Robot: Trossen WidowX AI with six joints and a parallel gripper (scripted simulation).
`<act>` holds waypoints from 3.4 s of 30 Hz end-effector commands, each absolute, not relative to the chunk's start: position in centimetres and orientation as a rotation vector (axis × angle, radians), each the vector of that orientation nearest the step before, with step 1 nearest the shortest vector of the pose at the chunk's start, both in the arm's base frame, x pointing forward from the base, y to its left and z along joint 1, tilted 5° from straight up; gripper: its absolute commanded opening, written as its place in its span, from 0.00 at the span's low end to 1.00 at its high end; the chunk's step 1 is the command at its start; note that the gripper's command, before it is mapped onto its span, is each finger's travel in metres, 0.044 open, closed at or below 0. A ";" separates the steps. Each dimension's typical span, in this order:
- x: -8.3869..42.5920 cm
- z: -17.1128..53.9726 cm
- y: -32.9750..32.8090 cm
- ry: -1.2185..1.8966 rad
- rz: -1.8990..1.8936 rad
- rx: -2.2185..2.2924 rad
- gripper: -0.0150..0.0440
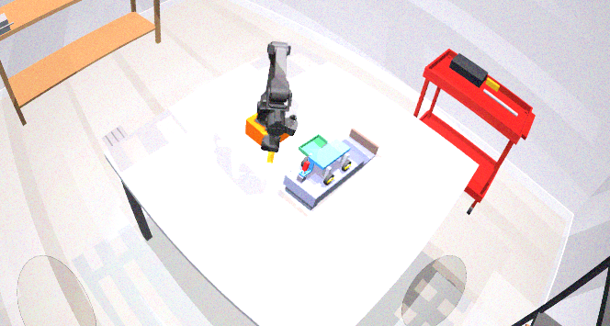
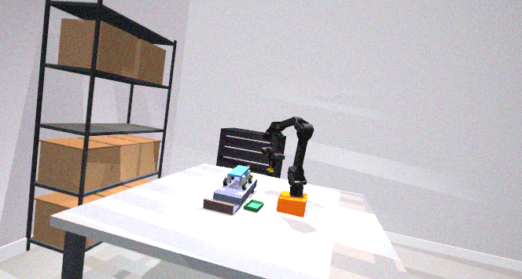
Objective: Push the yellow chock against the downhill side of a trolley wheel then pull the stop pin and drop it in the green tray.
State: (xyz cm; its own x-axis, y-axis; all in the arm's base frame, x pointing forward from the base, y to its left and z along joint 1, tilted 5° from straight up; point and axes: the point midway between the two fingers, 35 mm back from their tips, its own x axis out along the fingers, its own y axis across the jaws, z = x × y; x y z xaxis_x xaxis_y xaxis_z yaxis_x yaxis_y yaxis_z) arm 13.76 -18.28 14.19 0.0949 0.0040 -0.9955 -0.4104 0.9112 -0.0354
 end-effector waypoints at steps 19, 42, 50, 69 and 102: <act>13.8 14.3 -18.4 1.473 -0.104 0.118 0.25; 17.2 14.3 -12.3 1.467 -0.145 0.172 0.25; 18.5 14.3 -10.0 1.466 -0.144 0.174 0.25; 21.1 14.3 -4.3 1.464 -0.139 0.179 0.25; 25.1 13.8 6.7 1.461 -0.130 0.188 0.25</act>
State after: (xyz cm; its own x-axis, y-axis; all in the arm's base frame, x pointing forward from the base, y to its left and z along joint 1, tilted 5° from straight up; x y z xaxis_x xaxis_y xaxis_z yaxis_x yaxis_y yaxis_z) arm 24.40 5.50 13.70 0.0984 0.0266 -0.9948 0.1995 0.9788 0.0459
